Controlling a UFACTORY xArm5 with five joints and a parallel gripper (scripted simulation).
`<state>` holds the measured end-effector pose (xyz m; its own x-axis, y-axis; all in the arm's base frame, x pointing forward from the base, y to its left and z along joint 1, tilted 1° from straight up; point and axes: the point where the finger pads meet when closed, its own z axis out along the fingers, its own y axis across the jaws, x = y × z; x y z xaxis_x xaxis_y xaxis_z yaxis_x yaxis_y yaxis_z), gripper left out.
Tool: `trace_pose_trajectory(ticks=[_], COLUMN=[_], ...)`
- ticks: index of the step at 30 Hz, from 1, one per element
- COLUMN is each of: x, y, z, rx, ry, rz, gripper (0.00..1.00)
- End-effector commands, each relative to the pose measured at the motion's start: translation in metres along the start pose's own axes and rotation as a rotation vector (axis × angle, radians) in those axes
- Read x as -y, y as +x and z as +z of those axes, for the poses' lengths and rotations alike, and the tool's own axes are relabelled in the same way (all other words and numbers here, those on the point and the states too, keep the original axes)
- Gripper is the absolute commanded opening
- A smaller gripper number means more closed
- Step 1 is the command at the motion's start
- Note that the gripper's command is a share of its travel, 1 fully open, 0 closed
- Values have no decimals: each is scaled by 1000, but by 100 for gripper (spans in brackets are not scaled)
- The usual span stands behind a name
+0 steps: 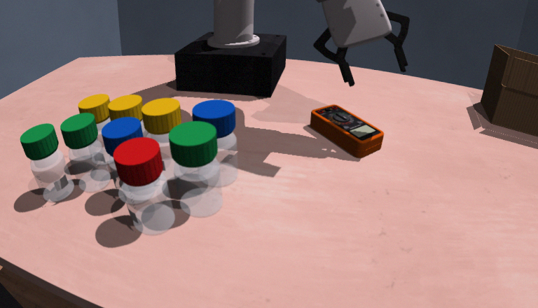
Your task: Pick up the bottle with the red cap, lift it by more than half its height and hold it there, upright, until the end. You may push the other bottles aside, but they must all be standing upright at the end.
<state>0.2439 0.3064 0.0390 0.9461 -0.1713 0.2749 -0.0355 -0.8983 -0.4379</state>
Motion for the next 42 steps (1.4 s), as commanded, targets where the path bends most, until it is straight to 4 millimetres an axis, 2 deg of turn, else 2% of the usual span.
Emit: trace_pose_trajectory(ticks=[1, 17, 18, 23, 29, 32, 34, 35, 42], x=[1, 1, 1, 0, -2, -5, -5, -8, -17], y=[1, 1, 1, 7, 24, 40, 40, 49, 81], z=[0, 0, 0, 0, 1, 1, 1, 0, -5], rx=[-2, -2, -2, -3, -6, -7, -7, -7, -2], ry=[3, 3, 2, -9, -38, -67, -67, -84, -139], rz=[0, 0, 0, -4, -14, -23, -23, -28, -44], gripper=[100, 100, 79, 79, 79, 79, 79, 79, 79])
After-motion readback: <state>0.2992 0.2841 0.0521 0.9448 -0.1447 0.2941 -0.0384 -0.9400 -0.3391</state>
